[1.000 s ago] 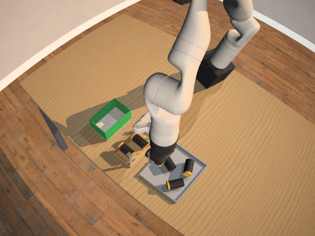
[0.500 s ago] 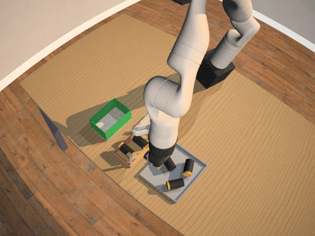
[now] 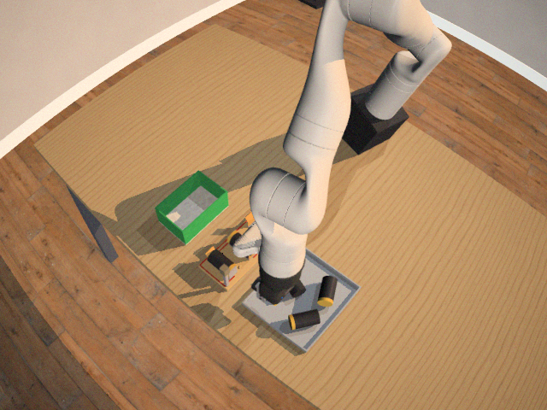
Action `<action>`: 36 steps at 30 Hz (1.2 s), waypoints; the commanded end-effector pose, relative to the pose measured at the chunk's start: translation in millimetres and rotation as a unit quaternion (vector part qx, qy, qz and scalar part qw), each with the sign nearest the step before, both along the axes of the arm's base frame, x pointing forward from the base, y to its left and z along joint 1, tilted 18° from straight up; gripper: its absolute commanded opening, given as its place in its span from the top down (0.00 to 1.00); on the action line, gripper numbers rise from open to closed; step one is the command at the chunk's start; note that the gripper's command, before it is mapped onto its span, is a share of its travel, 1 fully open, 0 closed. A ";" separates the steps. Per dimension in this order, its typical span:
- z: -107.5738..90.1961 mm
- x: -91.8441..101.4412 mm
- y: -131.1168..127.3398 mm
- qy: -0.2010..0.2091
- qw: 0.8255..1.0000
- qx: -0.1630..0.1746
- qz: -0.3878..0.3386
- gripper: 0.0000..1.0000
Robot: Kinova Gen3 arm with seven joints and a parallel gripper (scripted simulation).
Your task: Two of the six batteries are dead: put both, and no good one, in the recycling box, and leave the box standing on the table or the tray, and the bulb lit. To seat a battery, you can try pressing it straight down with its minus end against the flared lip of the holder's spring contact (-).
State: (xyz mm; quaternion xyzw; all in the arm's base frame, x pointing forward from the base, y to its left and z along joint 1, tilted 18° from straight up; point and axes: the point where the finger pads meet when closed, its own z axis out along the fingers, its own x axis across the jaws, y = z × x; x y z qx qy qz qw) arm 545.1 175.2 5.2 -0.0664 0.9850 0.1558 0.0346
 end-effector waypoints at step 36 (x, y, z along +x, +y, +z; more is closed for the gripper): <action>-2.1 -0.2 1.4 0.002 1.000 0.000 0.001 0.43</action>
